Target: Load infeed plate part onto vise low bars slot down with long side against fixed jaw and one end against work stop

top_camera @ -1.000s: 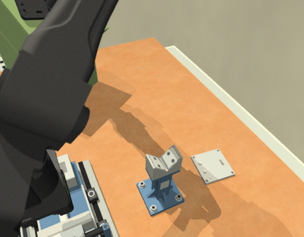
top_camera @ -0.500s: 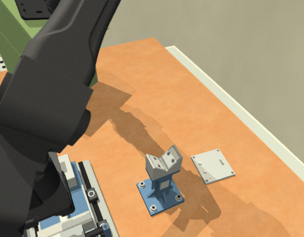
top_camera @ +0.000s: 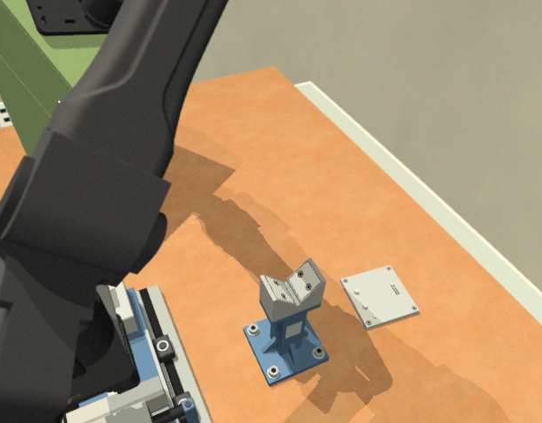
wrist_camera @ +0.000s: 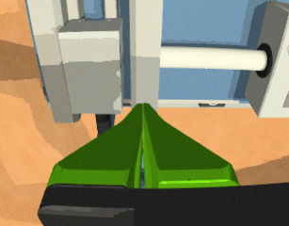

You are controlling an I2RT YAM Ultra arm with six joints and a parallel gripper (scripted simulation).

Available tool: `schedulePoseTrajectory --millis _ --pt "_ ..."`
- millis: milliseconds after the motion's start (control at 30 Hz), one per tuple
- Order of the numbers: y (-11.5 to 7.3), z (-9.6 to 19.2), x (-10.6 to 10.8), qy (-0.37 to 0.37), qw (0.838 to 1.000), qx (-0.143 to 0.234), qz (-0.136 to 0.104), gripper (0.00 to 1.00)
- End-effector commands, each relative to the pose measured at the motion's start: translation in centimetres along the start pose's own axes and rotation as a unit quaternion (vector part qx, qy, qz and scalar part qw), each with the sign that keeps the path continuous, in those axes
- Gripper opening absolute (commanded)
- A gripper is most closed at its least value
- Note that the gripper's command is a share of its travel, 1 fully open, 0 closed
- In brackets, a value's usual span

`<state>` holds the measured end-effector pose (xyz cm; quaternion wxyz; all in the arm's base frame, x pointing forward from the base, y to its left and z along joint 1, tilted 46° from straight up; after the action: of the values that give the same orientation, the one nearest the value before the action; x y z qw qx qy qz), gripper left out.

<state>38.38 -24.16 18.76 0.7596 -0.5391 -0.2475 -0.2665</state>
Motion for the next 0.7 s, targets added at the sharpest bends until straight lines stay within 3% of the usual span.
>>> schedulePoseTrajectory --millis 0,33,233,500,567,600,667 --pt "0.2 -0.4 -0.3 0.007 1.0 -0.012 0.001 0.0" --pt "-0.3 -1.2 0.1 0.007 1.0 -0.021 -0.008 0.0" --pt "1.5 -0.5 -0.3 0.006 1.0 -0.011 0.002 0.0" --pt "2.4 -0.7 -0.2 0.006 1.0 -0.013 -0.001 0.0" --pt "2.4 -0.7 -0.2 0.006 1.0 -0.013 -0.001 0.0" --pt "1.1 -0.6 0.5 0.0 1.0 -0.023 -0.014 0.0" --pt "1.9 -0.9 0.0 0.006 1.0 -0.02 -0.007 0.0"
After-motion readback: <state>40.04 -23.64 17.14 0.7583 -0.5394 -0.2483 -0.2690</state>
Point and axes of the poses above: the point where the finger pads meet when closed, its own y axis out along the fingers, its own x axis across the jaws, z = x × y, the point moved 10 cm from there along -y, back along the fingers, and after that the axes turned 10 degrees about -y, right-handed, at the moved point
